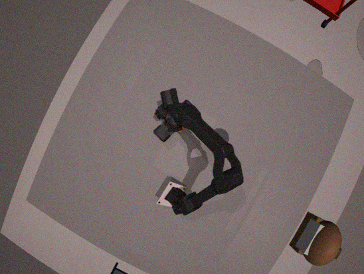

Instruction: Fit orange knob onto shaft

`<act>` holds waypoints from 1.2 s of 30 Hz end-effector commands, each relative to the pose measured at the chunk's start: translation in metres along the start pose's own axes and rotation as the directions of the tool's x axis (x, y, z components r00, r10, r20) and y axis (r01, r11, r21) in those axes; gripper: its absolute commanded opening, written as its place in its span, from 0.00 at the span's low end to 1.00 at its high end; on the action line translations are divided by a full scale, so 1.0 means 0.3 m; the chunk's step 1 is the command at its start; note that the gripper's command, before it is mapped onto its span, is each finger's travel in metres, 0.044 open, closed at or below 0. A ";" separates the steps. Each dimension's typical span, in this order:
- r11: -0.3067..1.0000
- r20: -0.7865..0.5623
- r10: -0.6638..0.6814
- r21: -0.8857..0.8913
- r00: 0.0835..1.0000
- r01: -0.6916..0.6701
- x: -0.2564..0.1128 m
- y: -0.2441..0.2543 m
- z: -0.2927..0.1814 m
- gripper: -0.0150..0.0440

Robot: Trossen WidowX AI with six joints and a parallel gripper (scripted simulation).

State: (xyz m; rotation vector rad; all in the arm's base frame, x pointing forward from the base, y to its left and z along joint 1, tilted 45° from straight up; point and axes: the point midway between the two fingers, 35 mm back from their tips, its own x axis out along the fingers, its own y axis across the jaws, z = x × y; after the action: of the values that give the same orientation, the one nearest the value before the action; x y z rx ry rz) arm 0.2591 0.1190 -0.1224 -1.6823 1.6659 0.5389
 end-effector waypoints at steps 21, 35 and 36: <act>1.000 0.382 0.005 -0.002 0.924 -0.004 -0.044 0.000 -0.070 0.56; 1.000 0.577 0.006 -0.004 0.816 -0.005 -0.055 0.000 -0.117 0.56; 1.000 0.590 0.006 -0.004 0.807 -0.005 -0.056 0.000 -0.121 0.56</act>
State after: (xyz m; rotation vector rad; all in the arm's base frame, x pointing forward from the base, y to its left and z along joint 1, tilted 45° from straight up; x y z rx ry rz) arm 0.2526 0.1070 -0.0895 -1.3500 1.2537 0.9201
